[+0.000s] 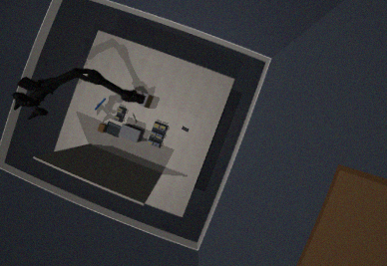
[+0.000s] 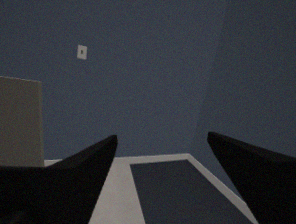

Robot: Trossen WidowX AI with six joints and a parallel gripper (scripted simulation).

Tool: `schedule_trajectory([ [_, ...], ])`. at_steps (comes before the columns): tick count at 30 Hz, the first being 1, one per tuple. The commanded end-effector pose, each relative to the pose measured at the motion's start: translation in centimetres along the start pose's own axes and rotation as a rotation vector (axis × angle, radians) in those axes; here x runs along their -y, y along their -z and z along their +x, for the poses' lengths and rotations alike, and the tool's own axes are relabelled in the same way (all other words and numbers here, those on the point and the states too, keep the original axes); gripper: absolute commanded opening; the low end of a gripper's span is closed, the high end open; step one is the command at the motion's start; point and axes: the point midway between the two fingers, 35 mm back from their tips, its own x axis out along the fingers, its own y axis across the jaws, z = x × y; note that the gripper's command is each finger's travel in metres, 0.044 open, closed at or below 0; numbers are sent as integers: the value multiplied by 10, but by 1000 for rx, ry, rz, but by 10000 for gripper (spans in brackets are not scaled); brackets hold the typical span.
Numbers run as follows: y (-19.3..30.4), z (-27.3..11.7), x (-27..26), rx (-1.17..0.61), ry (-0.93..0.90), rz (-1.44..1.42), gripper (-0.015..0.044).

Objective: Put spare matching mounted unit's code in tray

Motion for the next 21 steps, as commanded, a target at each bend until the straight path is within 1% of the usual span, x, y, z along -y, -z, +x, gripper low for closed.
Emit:
schedule_trajectory([
  [1,30,31,-54,-118,-121,215,440],
  [6,59,57,-132,-306,-268,443,440],
  [11,76,65,-219,-526,-407,604,440],
  [16,83,54,-307,-772,-524,687,440],
  [21,86,24,-390,-1047,-602,681,440],
])
